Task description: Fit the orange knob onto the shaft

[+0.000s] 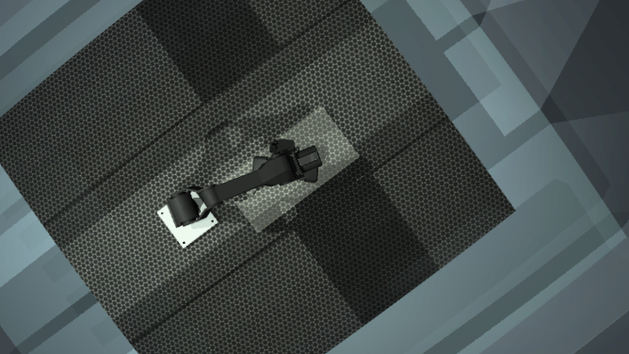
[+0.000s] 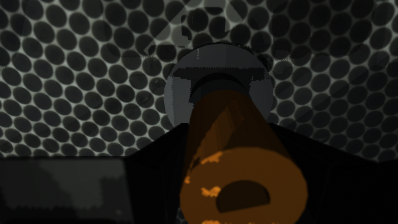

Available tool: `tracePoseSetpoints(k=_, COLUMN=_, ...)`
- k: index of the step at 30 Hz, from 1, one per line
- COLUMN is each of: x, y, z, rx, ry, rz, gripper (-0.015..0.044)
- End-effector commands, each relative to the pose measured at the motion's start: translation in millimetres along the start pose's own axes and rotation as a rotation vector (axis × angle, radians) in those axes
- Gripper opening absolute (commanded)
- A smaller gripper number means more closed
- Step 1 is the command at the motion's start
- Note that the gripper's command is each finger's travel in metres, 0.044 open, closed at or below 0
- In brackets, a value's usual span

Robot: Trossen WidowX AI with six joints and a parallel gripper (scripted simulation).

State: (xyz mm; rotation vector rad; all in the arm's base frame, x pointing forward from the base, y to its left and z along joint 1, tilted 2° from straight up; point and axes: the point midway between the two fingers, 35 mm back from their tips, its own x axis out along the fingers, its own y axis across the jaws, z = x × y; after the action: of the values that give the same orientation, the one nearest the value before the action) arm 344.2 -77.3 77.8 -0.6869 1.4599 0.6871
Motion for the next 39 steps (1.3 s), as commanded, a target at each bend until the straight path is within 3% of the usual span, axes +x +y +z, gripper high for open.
tracePoseSetpoints(k=1, x=-3.3, y=-0.5, z=-0.5, rx=-0.006, ry=0.004, rz=-0.004, gripper=0.0)
tracePoseSetpoints(k=11, x=-2.5, y=-0.2, z=-0.2, rx=-0.215, ry=0.005, rz=-0.003, gripper=0.0)
tracePoseSetpoints(k=39, x=1.1, y=-0.5, z=-0.8, rx=-0.215, ry=0.005, rz=-0.003, gripper=0.0)
